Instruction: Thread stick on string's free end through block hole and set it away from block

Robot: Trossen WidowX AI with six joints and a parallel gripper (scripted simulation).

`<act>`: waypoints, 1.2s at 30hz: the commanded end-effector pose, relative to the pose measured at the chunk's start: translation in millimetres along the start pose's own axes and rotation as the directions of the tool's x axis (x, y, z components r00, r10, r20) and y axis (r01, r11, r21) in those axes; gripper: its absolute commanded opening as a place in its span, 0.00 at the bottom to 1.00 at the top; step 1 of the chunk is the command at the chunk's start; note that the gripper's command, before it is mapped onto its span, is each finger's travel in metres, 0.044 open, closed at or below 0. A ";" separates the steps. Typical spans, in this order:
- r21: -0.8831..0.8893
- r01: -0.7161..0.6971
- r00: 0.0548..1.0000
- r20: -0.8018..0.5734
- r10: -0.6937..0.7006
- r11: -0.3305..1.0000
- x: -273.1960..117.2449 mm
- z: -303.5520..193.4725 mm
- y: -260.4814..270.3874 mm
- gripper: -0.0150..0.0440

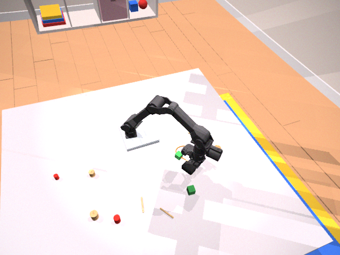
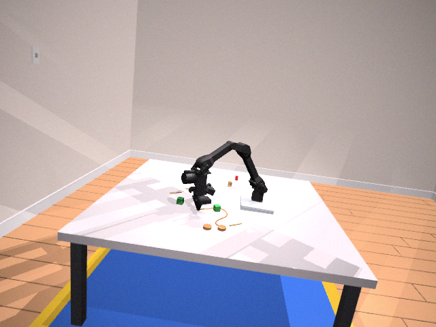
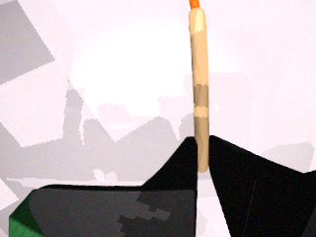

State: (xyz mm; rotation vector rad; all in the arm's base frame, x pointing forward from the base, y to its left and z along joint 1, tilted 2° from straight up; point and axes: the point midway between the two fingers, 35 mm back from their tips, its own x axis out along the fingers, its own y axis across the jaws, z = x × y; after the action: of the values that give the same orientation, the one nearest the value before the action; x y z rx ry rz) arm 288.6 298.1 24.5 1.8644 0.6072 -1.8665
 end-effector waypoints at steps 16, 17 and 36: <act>0.001 -0.003 1.000 0.005 0.003 1.000 11.1 -21.5 0.3 0.25; 0.001 -0.003 1.000 0.005 0.003 1.000 11.1 -21.5 0.3 0.25; 0.005 0.002 1.000 -0.010 -0.002 1.000 -69.7 -22.0 -0.8 0.70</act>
State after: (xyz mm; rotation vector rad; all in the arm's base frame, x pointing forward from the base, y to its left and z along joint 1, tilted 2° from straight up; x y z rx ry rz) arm 306.6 311.7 99.0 1.8897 0.6136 -1.8545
